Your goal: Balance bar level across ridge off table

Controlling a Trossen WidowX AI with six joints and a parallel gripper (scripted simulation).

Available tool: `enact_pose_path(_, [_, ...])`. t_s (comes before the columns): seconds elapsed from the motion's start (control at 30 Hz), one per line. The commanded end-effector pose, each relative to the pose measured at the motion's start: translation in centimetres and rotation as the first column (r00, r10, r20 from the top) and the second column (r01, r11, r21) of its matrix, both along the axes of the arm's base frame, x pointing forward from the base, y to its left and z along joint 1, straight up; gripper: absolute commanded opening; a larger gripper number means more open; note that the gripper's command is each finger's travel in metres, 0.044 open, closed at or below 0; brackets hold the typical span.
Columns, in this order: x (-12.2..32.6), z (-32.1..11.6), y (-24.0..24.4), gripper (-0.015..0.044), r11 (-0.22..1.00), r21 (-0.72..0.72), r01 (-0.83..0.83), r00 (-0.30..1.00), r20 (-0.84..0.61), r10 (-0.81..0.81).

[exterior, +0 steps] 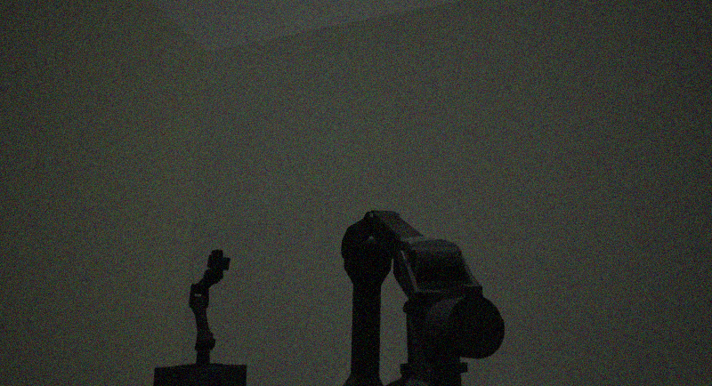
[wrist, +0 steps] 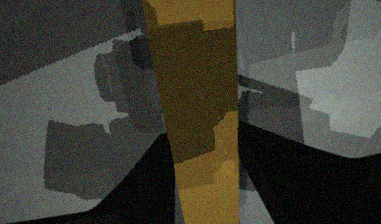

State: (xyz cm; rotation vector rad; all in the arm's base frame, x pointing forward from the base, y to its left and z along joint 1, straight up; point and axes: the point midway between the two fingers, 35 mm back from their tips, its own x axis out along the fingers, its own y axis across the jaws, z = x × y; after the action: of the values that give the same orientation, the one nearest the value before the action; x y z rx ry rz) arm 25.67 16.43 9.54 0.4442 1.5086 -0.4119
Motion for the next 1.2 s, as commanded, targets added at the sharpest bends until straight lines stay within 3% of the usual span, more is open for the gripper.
enact_pose_path(0.0, [0.03, -0.04, 0.04, 0.0000, 1.000, 0.002, 0.004, 1.000, 0.001, -0.004])
enact_pose_path(1.17, [0.01, -0.34, 0.03, 0.0000, 1.000, 0.002, 0.004, 1.000, 0.001, -0.004])
